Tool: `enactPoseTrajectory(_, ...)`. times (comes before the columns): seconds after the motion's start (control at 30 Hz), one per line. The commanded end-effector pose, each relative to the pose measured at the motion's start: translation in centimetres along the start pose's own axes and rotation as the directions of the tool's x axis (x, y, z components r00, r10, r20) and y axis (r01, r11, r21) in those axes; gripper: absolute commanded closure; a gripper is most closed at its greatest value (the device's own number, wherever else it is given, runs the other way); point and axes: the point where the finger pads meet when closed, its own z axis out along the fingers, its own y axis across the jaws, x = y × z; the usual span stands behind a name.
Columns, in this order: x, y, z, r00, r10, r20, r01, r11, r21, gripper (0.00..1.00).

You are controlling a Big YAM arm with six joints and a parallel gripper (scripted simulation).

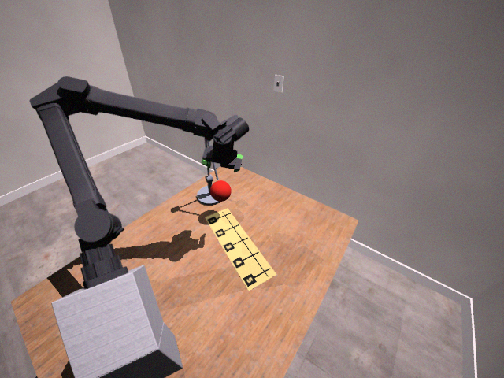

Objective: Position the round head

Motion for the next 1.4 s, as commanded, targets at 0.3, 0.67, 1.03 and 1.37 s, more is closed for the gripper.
enactPoseTrajectory(0.3,-1.5,0.0,-0.3,0.998,0.055,-0.004,-0.055,0.998,-0.008,0.00)
enactPoseTrajectory(0.67,-0.6,0.0,-0.3,0.990,0.139,-0.016,-0.139,0.990,-0.022,0.00)
enactPoseTrajectory(1.03,-0.2,0.1,-0.2,0.986,0.162,-0.022,-0.163,0.986,-0.025,0.00)
enactPoseTrajectory(1.37,-1.0,0.0,-0.3,0.994,0.109,-0.014,-0.109,0.994,-0.015,0.00)
